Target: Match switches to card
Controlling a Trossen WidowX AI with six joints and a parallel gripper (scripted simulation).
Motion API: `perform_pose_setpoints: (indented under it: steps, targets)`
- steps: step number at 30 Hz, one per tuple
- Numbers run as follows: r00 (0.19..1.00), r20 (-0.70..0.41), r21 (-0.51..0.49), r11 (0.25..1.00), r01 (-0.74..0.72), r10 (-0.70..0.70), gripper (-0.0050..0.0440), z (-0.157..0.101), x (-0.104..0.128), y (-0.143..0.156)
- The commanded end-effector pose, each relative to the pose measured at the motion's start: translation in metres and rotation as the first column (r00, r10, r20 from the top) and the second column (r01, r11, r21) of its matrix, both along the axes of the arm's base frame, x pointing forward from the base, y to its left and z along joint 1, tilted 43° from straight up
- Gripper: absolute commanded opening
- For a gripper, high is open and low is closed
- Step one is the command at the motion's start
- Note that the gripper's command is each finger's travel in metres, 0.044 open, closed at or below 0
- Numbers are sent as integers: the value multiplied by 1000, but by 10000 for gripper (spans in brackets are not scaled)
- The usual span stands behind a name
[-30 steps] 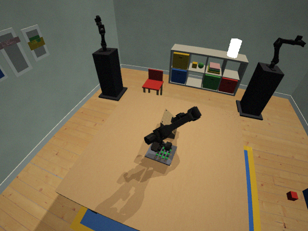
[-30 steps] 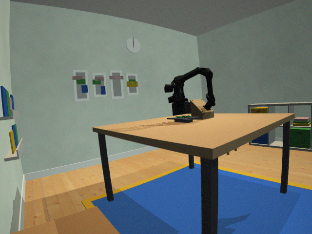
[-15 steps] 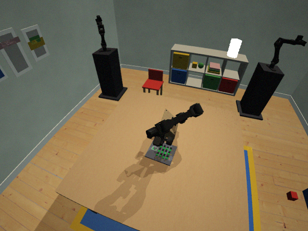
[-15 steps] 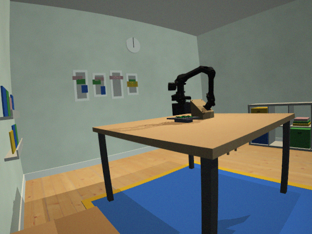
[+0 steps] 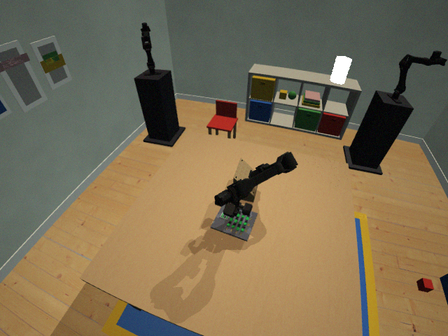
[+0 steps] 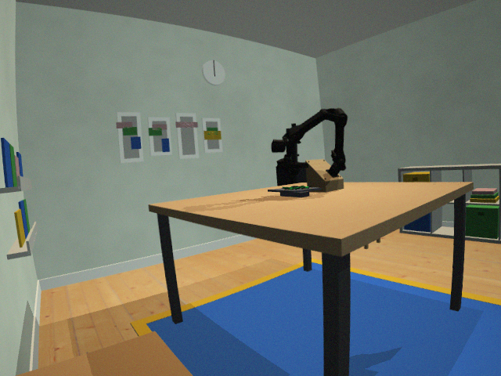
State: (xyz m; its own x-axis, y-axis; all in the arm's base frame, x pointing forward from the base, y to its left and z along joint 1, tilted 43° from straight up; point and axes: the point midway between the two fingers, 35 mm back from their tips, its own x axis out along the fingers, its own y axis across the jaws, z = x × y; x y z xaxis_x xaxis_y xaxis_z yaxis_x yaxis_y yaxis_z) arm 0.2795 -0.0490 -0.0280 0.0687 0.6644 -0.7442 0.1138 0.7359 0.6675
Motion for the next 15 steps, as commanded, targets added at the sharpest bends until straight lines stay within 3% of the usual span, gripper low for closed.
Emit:
perform_pose_setpoints:
  steps: [1,15]
  targets:
    - [1000,-4,7,1000,6,-6,0,-3,-1,3]
    - [1000,-4,7,1000,6,-6,0,-12,0,11]
